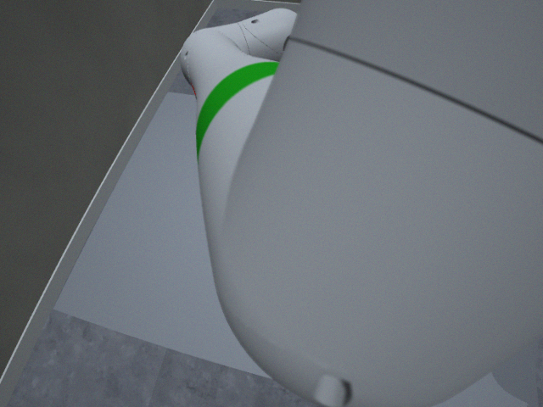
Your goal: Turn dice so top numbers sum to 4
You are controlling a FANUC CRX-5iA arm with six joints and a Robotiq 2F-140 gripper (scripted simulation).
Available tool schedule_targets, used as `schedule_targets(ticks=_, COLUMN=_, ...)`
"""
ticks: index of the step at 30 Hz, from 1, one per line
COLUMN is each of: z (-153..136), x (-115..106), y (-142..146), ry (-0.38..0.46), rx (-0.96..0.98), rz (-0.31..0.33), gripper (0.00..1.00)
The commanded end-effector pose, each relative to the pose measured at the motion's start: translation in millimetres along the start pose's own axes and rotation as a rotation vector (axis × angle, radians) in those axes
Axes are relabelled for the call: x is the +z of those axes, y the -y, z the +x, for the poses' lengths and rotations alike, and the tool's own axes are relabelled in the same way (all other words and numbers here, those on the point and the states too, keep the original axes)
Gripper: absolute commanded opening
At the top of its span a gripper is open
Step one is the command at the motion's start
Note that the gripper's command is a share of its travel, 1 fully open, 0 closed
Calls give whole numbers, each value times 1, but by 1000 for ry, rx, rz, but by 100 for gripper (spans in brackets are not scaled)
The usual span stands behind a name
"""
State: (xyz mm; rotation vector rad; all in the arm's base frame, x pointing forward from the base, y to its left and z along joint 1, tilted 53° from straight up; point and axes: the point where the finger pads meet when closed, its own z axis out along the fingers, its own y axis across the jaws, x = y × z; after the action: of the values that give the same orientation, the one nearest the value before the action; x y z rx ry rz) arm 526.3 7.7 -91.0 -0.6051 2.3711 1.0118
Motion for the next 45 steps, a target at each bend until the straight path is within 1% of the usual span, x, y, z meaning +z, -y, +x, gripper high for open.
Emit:
schedule_targets(ticks=1, z=0, x=0, y=0, ry=0, rx=0, rz=0, gripper=16)
schedule_targets(ticks=22, z=0, x=0, y=0, ry=0, rx=0, rz=0, gripper=16)
schedule_targets(ticks=25, z=0, x=-4, y=0, ry=0, rx=0, rz=0, gripper=16)
schedule_targets(ticks=29, z=0, x=-21, y=0, ry=0, rx=0, rz=0, gripper=16)
schedule_targets(ticks=37, z=0, x=-79, y=0, ry=0, rx=0, rz=0, gripper=16)
schedule_targets(ticks=39, z=0, x=-79, y=0, ry=0, rx=0, rz=0, gripper=16)
schedule_targets(ticks=42, z=0, x=-94, y=0, ry=0, rx=0, rz=0, gripper=16)
schedule_targets(ticks=45, z=0, x=-100, y=0, ry=0, rx=0, rz=0, gripper=16)
